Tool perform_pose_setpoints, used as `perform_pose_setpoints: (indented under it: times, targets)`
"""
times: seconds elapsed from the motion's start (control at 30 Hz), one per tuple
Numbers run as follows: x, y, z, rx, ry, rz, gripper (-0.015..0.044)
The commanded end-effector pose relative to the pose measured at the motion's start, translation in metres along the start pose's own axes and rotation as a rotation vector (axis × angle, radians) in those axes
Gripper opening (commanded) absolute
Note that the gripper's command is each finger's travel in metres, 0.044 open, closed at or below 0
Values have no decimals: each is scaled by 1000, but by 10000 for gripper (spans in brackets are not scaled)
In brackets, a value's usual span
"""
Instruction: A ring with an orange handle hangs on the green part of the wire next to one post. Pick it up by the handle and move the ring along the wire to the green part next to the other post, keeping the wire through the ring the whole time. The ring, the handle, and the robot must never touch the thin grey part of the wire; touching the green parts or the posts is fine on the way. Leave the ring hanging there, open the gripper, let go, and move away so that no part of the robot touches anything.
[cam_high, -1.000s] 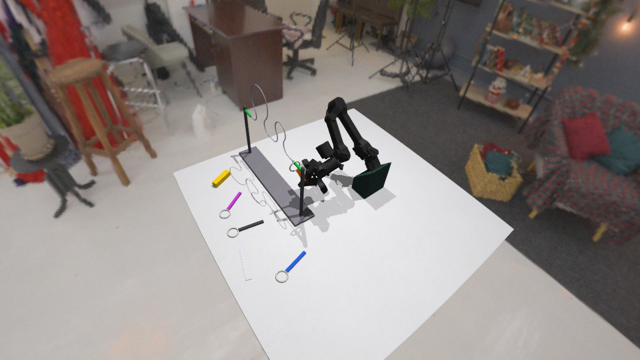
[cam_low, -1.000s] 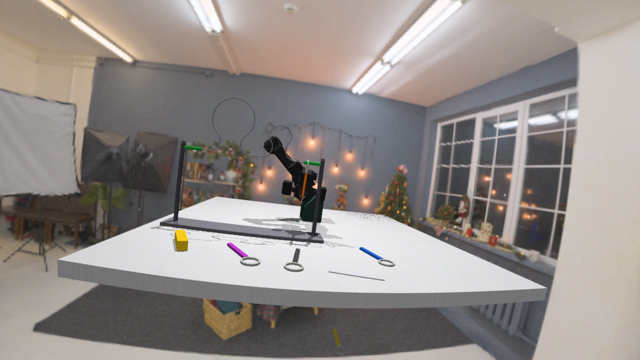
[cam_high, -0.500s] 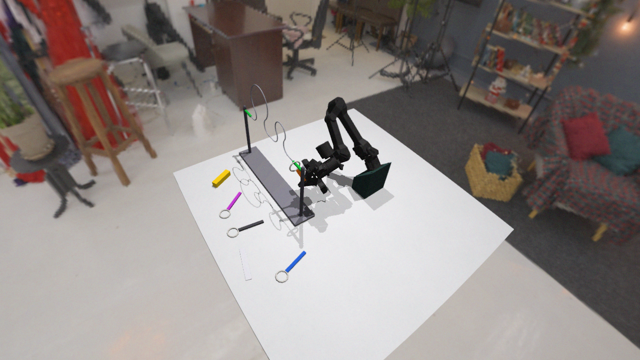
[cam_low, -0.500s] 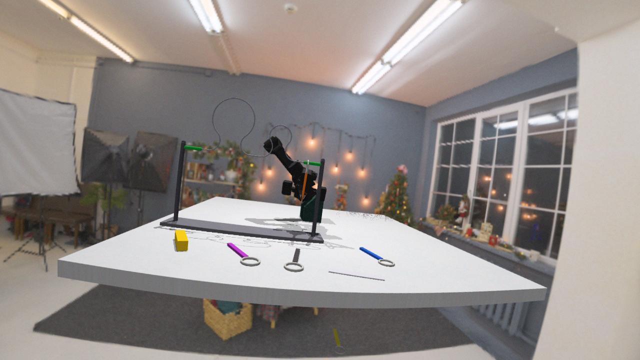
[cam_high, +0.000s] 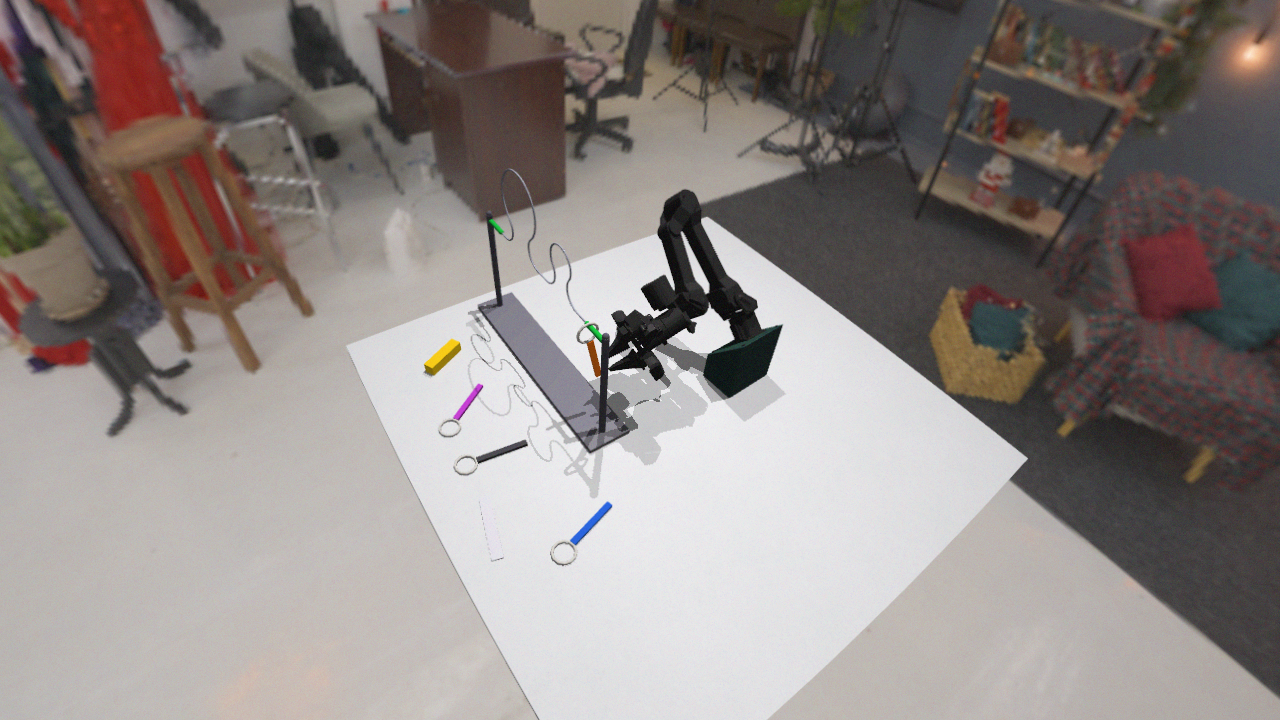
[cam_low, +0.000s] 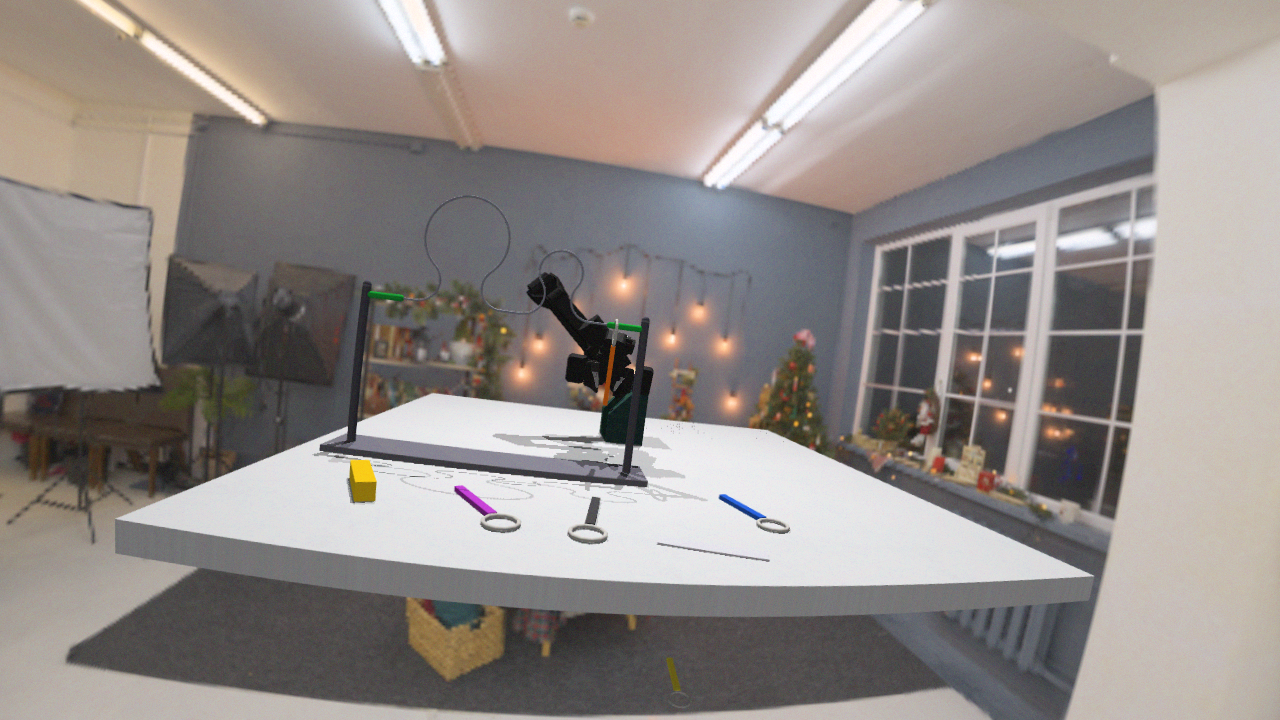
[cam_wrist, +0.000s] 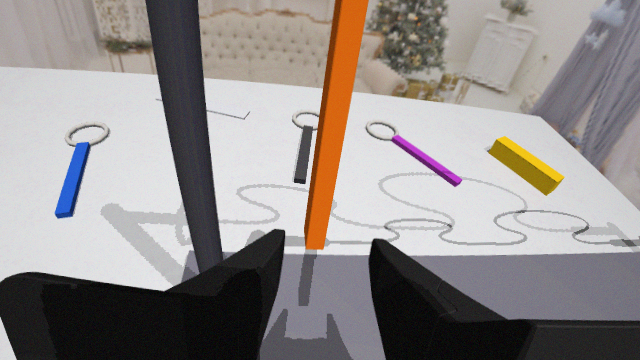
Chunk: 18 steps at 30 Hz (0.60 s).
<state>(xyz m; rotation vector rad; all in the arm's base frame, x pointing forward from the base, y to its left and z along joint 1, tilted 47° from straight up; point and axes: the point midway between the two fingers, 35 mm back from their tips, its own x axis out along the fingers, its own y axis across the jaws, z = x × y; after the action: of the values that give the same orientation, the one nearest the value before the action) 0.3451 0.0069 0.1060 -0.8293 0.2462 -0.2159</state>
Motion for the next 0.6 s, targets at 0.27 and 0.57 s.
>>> perform_pose_setpoints:
  times: [0.27, 0.57]
  targets:
    - [-25, 2, -6, -4, 12, 6, 160]
    - [-25, 2, -6, -4, 12, 6, 160]
